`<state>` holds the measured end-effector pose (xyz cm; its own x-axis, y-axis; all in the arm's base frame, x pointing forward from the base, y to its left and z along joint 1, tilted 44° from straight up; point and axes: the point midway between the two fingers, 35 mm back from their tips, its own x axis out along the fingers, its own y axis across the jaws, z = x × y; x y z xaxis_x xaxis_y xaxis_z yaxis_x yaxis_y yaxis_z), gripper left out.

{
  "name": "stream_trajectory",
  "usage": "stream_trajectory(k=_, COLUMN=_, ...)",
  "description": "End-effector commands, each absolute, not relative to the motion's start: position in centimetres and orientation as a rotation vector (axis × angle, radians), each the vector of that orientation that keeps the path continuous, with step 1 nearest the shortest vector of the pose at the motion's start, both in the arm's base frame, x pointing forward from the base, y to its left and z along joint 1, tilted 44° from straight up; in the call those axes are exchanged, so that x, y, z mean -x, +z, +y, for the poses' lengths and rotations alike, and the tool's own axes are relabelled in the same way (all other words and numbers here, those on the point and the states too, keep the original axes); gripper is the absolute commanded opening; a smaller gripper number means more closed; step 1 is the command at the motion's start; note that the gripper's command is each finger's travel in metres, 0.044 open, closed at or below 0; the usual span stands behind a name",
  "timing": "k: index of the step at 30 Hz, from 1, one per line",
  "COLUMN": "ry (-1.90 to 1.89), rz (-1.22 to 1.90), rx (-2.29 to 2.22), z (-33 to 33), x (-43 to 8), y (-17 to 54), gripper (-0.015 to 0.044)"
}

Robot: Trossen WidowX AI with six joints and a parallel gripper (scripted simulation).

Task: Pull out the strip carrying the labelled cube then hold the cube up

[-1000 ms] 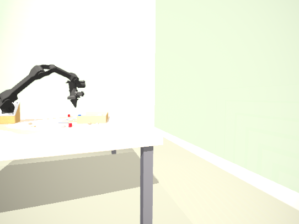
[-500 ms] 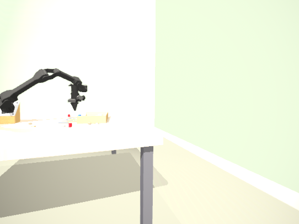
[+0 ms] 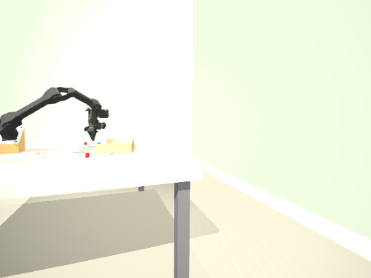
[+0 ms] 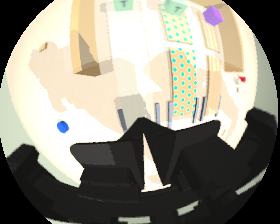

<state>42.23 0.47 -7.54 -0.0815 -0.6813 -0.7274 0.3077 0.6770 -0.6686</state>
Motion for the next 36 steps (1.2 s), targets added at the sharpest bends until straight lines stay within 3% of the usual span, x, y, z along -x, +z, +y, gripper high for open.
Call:
stream_trajectory(k=1, ry=-0.843, rz=1.435, rx=0.343, z=0.1, x=-42.1, y=-8.1, gripper=0.0)
stream_trajectory(k=36, ry=-0.845, rz=1.434, rx=0.345, z=-1.9, x=-41.9, y=-10.2, gripper=0.0)
